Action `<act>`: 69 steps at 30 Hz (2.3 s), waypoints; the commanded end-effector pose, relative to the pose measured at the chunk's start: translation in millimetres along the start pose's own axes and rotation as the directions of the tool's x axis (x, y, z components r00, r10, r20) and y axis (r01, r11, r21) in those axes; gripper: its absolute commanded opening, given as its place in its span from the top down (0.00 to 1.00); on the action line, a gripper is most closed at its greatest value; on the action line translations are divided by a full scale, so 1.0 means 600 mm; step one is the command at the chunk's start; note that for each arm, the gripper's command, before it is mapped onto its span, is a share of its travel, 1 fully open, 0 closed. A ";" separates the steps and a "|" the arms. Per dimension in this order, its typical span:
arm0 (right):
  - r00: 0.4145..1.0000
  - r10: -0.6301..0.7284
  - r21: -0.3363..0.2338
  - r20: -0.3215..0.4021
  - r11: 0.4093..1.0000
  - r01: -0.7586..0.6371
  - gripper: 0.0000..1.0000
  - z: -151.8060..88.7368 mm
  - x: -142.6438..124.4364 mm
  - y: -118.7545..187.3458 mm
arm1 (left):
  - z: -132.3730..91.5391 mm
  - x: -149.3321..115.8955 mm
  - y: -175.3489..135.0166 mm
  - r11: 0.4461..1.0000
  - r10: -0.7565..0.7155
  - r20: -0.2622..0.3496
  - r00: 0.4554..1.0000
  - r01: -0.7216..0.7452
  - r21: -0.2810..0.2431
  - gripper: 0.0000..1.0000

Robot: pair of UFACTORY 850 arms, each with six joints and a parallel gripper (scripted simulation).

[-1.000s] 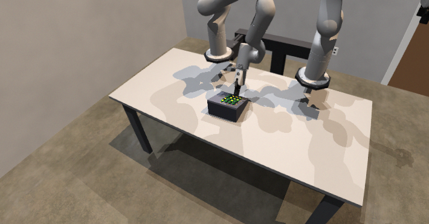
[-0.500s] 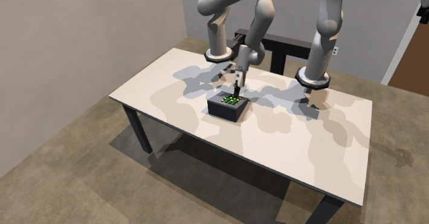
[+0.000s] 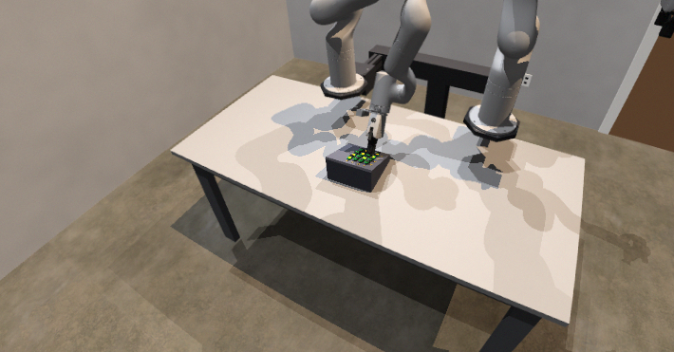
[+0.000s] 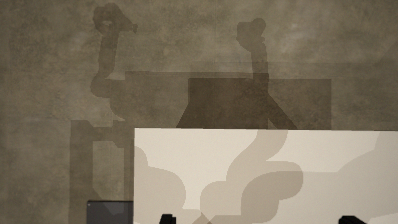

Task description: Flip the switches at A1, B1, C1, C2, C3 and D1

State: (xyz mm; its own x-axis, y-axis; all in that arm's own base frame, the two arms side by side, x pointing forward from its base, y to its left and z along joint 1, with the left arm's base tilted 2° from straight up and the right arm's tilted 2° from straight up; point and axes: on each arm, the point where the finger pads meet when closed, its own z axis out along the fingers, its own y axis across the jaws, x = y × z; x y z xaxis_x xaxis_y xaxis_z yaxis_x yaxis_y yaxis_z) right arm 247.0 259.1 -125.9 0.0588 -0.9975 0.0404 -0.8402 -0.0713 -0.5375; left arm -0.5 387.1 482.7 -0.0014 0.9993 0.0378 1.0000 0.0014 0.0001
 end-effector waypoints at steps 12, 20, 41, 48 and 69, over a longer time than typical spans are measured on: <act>1.000 0.000 0.001 0.001 1.000 0.000 1.00 0.001 -0.001 -0.001 | -0.001 0.001 0.000 1.000 0.000 -0.002 1.000 0.000 0.000 0.00; 1.000 0.000 0.001 0.001 1.000 0.000 1.00 -0.003 -0.001 -0.001 | -0.001 0.001 0.000 1.000 0.000 -0.002 1.000 0.000 0.000 0.00; 1.000 0.000 0.000 0.001 1.000 0.000 1.00 -0.048 -0.001 -0.001 | -0.001 0.001 0.000 1.000 0.000 -0.002 1.000 0.000 0.000 0.00; 1.000 0.000 0.000 0.001 1.000 0.000 1.00 -0.048 0.008 0.000 | -0.001 0.001 0.000 1.000 0.000 -0.002 1.000 0.000 0.000 0.00; 1.000 0.000 0.000 0.001 1.000 0.000 1.00 -0.048 0.040 0.000 | -0.001 0.001 0.000 1.000 0.000 -0.002 1.000 0.000 0.000 0.00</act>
State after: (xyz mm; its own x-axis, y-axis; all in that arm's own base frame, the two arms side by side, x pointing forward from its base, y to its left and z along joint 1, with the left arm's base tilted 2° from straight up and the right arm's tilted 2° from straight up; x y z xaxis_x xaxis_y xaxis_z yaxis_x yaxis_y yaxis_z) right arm 233.0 234.8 -100.9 0.0588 -0.9975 0.0404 -0.8403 -0.0713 -0.5374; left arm -0.5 387.1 482.7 -0.0014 0.9993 0.0378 1.0000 0.0014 0.0001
